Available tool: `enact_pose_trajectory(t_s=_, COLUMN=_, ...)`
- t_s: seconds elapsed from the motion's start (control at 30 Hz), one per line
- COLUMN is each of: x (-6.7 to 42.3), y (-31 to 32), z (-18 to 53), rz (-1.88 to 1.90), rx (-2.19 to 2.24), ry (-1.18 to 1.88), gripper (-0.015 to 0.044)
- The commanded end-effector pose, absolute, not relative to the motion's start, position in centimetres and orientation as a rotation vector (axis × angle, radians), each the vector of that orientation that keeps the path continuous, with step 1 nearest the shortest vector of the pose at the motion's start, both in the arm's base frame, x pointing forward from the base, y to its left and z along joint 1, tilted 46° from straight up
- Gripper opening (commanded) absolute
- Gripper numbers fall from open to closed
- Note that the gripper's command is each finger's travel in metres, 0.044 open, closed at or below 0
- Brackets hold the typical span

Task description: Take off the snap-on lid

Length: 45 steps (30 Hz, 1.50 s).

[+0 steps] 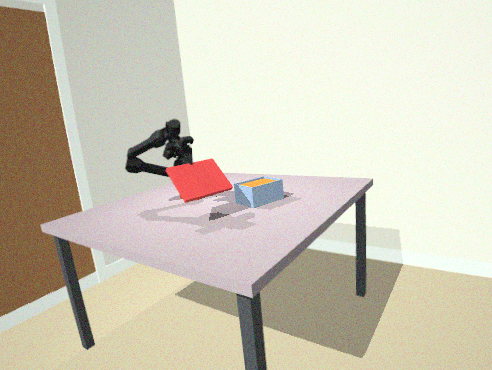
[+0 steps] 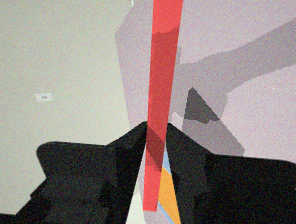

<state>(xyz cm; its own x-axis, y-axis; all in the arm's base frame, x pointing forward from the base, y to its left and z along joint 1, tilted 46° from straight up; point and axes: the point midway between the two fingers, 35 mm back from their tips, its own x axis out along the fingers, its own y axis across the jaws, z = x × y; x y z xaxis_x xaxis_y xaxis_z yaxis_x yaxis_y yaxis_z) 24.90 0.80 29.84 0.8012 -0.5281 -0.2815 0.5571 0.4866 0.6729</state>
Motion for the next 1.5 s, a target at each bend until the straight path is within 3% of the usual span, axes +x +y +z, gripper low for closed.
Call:
enact_pose_trajectory(t_s=0.0, x=24.6, y=0.3, z=30.7, rz=-0.651, rx=0.839, ry=0.036, gripper=0.0000)
enact_pose_trajectory(t_s=0.67, x=23.4, y=-2.3, z=33.2, rz=-0.651, rx=0.839, ry=0.036, gripper=0.0000)
enact_pose_trajectory(t_s=1.47, x=23.7, y=-3.4, z=31.3, rz=-0.650, rx=0.840, ry=0.035, gripper=0.0000)
